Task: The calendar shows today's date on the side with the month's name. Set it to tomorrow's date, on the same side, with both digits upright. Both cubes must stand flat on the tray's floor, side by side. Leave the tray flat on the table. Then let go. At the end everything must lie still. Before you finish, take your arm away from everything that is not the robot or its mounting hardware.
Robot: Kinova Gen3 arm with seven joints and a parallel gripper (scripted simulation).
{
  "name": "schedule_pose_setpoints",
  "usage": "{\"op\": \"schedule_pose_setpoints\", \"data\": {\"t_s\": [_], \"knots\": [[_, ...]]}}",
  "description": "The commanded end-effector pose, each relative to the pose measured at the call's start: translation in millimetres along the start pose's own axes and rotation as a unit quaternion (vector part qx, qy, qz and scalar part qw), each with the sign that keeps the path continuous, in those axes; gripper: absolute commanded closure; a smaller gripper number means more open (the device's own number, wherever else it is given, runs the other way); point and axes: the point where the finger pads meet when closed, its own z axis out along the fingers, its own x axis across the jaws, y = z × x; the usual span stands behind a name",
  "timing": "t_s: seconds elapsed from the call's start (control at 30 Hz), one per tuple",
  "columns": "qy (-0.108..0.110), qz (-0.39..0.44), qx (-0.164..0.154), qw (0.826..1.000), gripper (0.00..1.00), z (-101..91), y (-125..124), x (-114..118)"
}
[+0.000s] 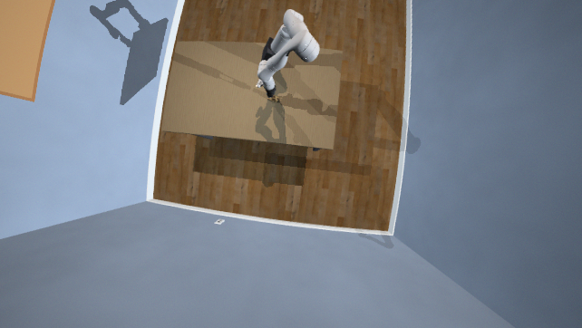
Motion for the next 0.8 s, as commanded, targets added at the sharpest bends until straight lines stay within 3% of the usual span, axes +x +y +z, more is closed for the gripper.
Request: {"op": "schedule_pose_setpoints", "data": {"t_s": [0.0,0.77], "knots": [[0.0,0.0,0.0,1.0,0.4,0.4,0,0],[0.0,0.0,0.0,1.0,0.4,16.7,0,0]]}}
